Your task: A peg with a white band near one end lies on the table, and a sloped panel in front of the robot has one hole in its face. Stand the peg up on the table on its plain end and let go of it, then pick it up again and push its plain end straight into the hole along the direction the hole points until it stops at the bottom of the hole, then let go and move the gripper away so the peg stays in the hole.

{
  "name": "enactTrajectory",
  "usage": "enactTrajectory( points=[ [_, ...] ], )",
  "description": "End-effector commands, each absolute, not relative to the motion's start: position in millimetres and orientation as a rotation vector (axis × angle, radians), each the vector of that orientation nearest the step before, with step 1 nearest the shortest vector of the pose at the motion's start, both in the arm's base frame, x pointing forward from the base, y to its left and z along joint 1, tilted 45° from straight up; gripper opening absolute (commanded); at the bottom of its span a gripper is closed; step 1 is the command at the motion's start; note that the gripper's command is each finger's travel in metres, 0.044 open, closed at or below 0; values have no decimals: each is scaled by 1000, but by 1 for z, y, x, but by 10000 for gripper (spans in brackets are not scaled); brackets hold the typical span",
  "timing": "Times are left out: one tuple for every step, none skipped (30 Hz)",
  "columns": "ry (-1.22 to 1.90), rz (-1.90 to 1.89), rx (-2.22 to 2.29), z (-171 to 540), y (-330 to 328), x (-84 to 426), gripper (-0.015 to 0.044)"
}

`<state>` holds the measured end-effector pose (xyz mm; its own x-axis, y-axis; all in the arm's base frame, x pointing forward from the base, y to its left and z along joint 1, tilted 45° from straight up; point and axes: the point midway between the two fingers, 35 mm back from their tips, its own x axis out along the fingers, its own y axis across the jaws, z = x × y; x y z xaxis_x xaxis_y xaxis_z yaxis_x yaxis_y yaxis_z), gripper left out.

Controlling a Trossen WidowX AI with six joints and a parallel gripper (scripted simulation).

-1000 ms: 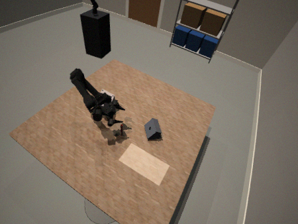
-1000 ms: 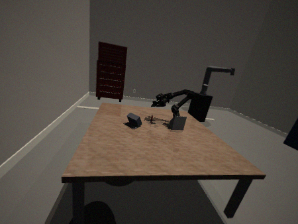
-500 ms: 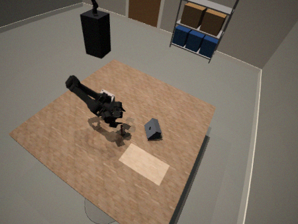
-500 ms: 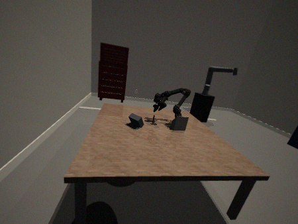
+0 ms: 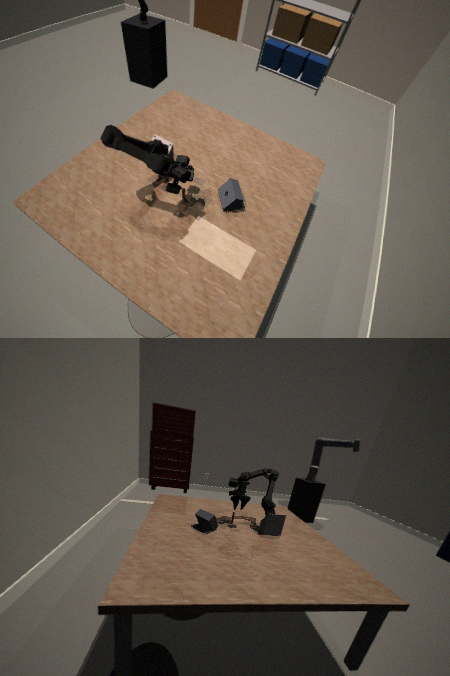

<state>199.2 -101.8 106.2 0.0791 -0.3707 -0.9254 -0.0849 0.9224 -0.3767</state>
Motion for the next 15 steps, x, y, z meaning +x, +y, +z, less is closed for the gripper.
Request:
enactTrajectory(
  points=[
    [1562,-294,-446,109,-105,202,440],
    [1579,-312,-467,110,-106,203,440],
    [1595,-330,-489,111,-107,204,440],
    [1609,-348,-513,112,-107,205,440],
    [1623,-367,-538,113,-108,207,440],
    [1635,-386,-564,114,-108,208,440],
    [1646,-404,-591,116,-109,210,440],
    [1655,-423,-619,117,-109,212,440],
    [1663,-442,-648,119,-109,214,440],
    [1669,-460,-678,120,-109,216,440],
    [1673,-475,-702,122,-109,218,440],
    [1675,-483,-717,123,-109,220,440],
    [1676,-486,-722,123,-109,220,440],
    [1676,-486,-722,123,-109,220,440],
    [1676,-486,-722,123,-109,220,440]
  ],
)
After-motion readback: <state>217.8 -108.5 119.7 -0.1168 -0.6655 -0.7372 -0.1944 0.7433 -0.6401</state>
